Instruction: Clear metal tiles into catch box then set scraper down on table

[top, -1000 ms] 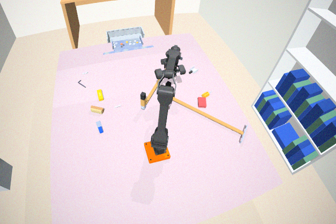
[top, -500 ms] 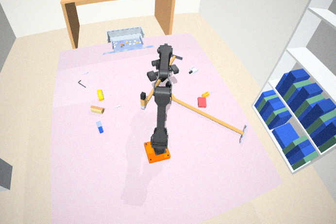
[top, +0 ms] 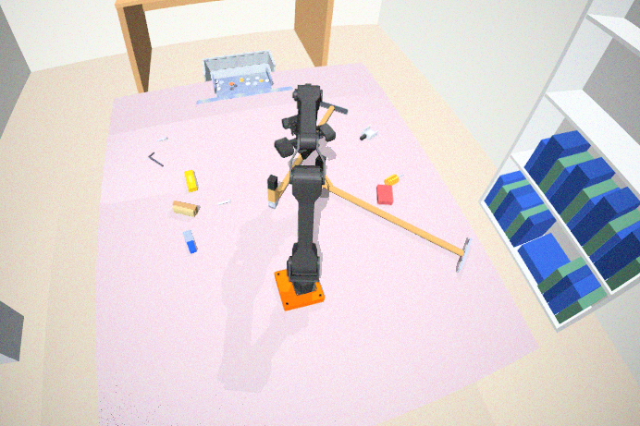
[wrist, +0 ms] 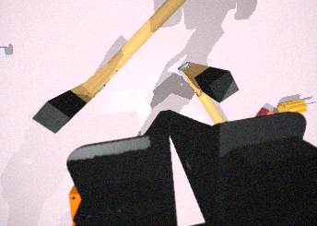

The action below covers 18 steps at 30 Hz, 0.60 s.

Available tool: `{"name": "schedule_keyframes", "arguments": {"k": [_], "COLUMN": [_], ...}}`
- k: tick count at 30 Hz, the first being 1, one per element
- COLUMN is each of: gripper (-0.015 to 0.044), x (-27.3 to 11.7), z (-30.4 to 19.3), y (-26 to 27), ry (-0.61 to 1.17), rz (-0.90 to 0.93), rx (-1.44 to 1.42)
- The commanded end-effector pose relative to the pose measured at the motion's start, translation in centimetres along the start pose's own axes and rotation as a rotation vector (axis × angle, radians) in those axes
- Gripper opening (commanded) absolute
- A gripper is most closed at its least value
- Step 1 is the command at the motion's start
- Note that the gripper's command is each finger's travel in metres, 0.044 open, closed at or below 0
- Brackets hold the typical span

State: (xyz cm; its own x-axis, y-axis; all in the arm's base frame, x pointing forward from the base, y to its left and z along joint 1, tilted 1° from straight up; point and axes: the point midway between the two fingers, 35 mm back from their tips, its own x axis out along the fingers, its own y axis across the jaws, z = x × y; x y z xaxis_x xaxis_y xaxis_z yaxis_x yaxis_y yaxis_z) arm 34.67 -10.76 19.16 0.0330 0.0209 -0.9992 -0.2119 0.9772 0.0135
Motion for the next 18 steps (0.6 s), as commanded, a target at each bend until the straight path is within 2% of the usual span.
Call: {"name": "schedule_keyframes", "arguments": {"k": [1,18], "gripper": [0.0,0.0], "x": [0.7,3.7], "z": [0.0,0.2], "y": [-0.1,-0.2], "ry": [0.006,0.005], "rz": [-0.004,-0.005], "rx": [-0.007,-0.007]}}
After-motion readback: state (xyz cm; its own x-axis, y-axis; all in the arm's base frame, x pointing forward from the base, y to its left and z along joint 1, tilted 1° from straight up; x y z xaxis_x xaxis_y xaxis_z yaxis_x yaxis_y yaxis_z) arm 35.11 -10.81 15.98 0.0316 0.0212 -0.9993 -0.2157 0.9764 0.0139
